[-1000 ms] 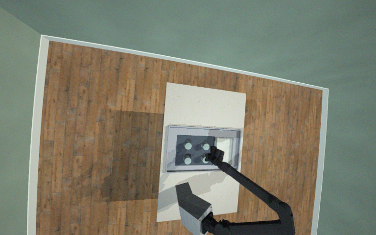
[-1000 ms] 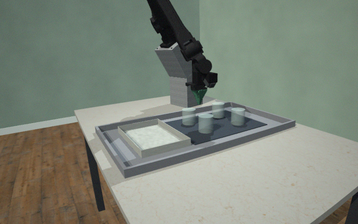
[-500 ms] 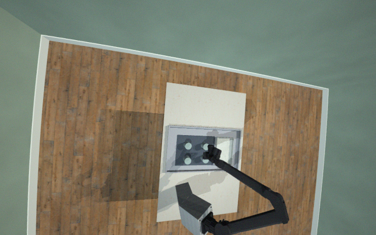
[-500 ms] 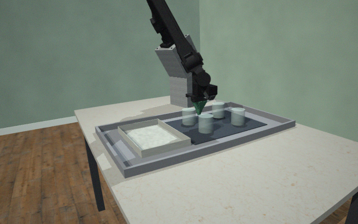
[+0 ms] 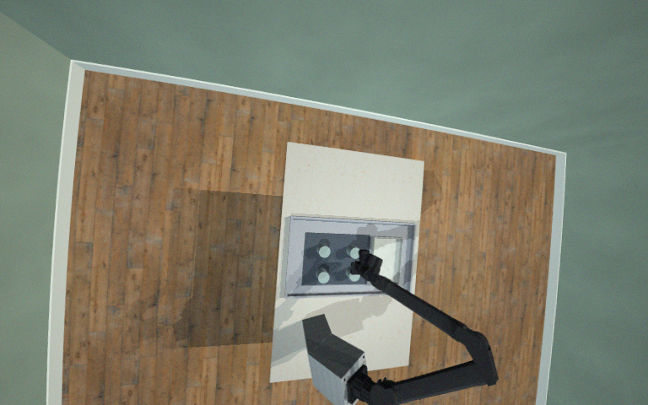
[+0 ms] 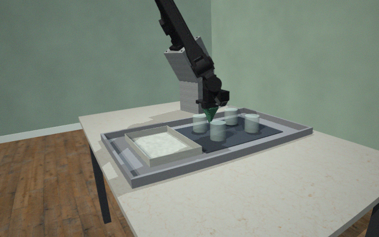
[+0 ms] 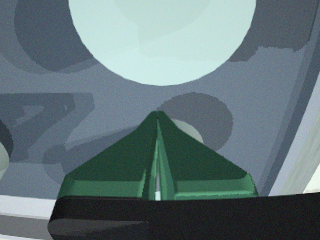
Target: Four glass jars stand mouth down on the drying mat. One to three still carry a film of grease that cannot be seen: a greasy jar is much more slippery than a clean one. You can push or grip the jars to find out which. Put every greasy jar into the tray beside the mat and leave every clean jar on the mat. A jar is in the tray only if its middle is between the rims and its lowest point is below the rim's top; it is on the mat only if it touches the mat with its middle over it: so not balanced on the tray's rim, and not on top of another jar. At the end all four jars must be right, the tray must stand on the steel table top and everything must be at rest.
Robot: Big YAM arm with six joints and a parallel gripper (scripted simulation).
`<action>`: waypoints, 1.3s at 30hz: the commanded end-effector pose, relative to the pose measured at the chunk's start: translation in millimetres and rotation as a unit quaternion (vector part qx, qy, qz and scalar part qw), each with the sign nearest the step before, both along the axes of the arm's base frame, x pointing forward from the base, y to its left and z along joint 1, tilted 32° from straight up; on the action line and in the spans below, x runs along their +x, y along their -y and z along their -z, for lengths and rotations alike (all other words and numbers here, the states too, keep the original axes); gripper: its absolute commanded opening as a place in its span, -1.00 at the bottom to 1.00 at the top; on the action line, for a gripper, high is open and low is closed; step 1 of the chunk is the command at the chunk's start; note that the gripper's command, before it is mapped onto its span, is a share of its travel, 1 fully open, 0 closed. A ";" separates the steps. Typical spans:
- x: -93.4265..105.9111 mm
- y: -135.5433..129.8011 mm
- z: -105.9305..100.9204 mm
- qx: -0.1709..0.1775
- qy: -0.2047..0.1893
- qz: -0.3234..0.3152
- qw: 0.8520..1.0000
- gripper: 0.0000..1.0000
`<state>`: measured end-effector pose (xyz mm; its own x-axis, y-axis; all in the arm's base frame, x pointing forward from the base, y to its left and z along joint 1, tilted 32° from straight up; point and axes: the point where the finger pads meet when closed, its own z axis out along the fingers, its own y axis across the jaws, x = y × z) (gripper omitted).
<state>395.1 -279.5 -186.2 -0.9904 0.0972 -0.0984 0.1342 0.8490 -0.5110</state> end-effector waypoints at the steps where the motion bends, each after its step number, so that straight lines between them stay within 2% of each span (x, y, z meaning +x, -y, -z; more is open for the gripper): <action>1: 4.4 9.4 -2.4 -0.004 0.009 0.000 1.000 -1.00; 39: 8.3 9.8 -2.9 -0.004 0.009 0.000 1.000 -1.00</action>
